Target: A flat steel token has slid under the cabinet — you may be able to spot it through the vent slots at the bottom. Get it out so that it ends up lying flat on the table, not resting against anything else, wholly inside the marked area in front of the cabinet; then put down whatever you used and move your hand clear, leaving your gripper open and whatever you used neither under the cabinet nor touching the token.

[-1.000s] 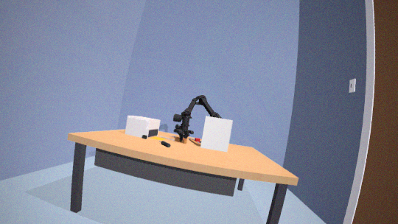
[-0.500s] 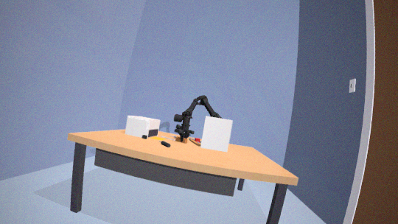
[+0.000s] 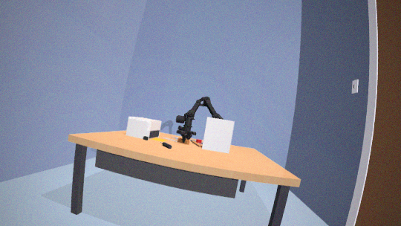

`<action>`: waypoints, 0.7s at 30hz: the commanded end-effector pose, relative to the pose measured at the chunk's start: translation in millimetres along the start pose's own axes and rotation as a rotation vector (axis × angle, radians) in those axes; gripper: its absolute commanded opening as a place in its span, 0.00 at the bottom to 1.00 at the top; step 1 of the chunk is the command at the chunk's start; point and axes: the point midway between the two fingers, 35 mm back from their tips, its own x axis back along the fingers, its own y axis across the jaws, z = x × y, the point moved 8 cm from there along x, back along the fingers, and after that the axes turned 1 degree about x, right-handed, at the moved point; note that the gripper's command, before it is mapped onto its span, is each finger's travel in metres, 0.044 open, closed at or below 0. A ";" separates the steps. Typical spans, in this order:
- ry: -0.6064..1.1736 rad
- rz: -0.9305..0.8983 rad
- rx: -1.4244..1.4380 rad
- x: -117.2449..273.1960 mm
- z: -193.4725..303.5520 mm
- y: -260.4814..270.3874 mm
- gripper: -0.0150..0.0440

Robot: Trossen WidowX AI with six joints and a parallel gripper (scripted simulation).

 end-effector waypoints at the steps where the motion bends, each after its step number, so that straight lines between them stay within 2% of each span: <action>1: -0.004 -0.001 -0.002 0.9 -1.6 -4.9 0.25; 21: -0.005 0.000 -0.001 0.8 -9.1 -24.3 0.25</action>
